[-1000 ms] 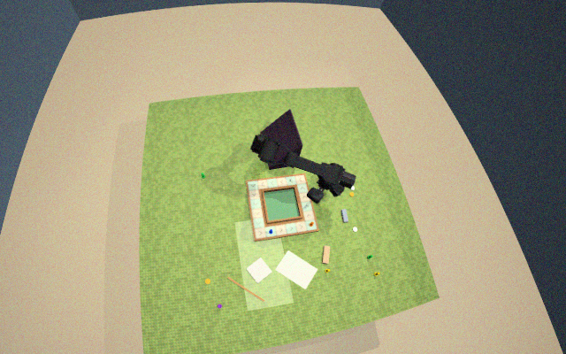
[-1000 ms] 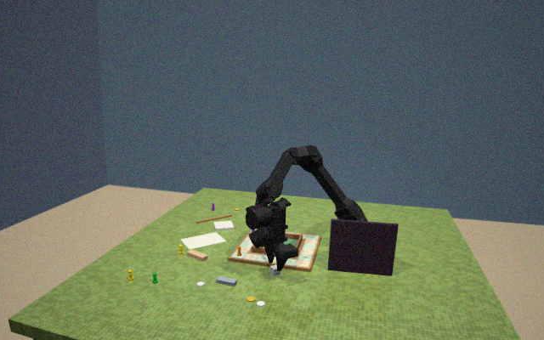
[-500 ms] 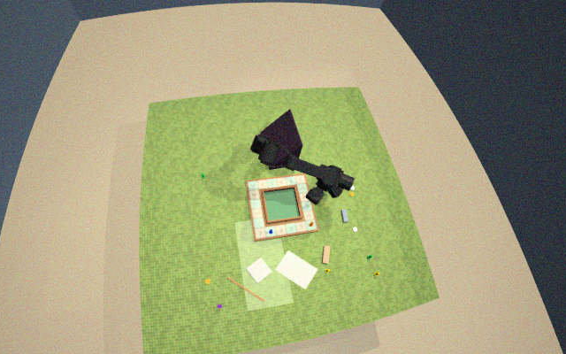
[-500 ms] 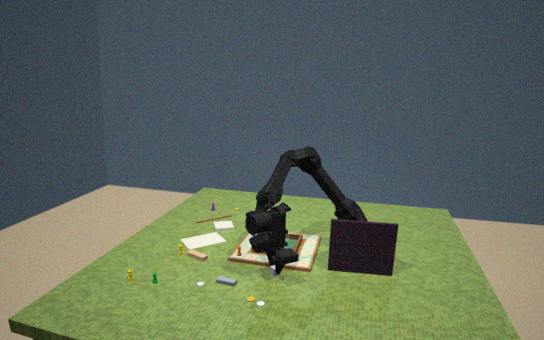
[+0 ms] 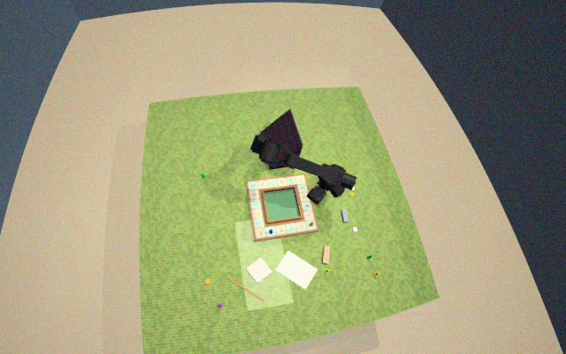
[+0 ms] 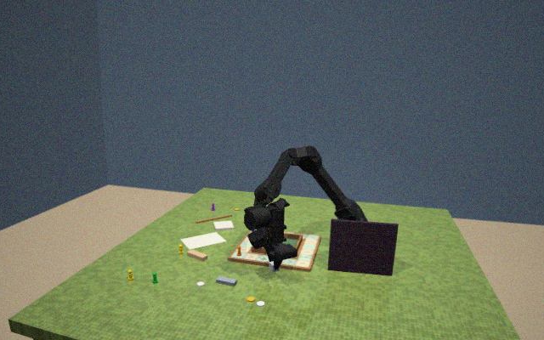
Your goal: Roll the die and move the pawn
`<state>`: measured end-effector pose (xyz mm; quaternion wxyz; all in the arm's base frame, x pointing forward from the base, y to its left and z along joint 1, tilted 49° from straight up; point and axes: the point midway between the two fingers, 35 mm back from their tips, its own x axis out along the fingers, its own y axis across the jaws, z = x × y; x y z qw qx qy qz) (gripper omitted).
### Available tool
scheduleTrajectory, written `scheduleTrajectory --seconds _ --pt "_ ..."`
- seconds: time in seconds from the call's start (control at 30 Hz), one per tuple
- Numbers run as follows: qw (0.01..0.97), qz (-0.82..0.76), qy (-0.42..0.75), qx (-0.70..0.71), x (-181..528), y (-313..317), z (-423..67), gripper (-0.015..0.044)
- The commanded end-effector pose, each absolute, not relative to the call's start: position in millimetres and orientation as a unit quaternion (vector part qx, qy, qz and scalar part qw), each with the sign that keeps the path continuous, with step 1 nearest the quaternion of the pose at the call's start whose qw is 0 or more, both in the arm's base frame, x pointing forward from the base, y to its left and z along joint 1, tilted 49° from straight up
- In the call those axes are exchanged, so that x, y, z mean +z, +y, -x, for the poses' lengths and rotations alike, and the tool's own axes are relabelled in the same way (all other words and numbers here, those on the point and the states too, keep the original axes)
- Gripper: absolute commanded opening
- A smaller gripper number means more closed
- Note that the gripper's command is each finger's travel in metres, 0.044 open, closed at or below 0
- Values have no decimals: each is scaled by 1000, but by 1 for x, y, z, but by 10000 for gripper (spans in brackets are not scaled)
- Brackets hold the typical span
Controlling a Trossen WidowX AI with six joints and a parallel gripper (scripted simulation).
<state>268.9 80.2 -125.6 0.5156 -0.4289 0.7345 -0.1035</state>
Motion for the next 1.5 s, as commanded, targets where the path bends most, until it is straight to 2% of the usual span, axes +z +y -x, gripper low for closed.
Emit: scheduleTrajectory --seconds 0.0,0.5,0.67,1.47 --pt "519 428 733 -102 -115 99 -274 0" --pt "518 428 734 -102 -62 161 -280 0" --pt "517 429 734 -100 -59 163 -280 0" --pt "382 554 732 107 23 57 -292 0"
